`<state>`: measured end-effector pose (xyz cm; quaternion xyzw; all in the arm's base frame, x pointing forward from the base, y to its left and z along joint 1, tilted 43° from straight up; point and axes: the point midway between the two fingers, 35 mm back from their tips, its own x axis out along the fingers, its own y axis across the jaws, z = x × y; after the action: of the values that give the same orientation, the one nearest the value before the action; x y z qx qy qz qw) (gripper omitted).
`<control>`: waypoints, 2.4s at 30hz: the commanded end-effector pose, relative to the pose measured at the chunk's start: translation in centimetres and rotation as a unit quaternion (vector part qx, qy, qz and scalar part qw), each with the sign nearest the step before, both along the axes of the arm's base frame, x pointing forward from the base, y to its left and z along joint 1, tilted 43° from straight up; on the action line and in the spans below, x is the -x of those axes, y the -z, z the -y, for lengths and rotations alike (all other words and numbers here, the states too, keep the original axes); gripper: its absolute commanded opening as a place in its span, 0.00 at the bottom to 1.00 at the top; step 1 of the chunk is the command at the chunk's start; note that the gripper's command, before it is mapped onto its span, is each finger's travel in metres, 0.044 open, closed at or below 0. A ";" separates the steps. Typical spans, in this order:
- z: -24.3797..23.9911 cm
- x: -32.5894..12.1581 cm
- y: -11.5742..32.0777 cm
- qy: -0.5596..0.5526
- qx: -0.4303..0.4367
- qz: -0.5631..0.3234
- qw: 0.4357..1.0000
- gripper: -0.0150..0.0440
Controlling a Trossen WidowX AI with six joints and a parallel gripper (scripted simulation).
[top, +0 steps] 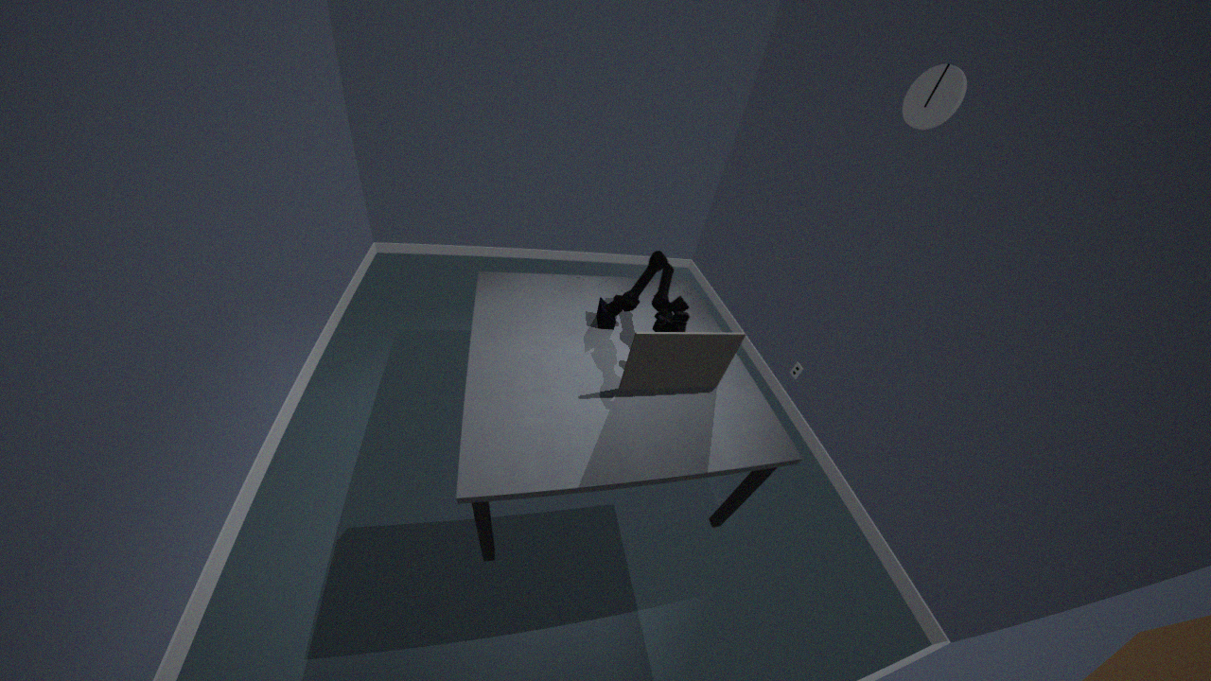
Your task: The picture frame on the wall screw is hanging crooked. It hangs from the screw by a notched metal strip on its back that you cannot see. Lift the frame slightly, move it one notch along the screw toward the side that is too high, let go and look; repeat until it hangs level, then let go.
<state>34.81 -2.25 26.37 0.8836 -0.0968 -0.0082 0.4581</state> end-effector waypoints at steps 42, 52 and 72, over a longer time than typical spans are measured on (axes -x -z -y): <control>0.4 -1.7 -0.4 -0.001 -0.002 0.005 1.000 0.69; 0.3 -1.7 -0.5 -0.001 -0.002 0.005 1.000 0.69; 0.3 -1.7 -0.5 -0.001 -0.002 0.005 1.000 0.25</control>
<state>36.47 -2.66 26.79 0.8836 -0.1002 -0.0047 0.4574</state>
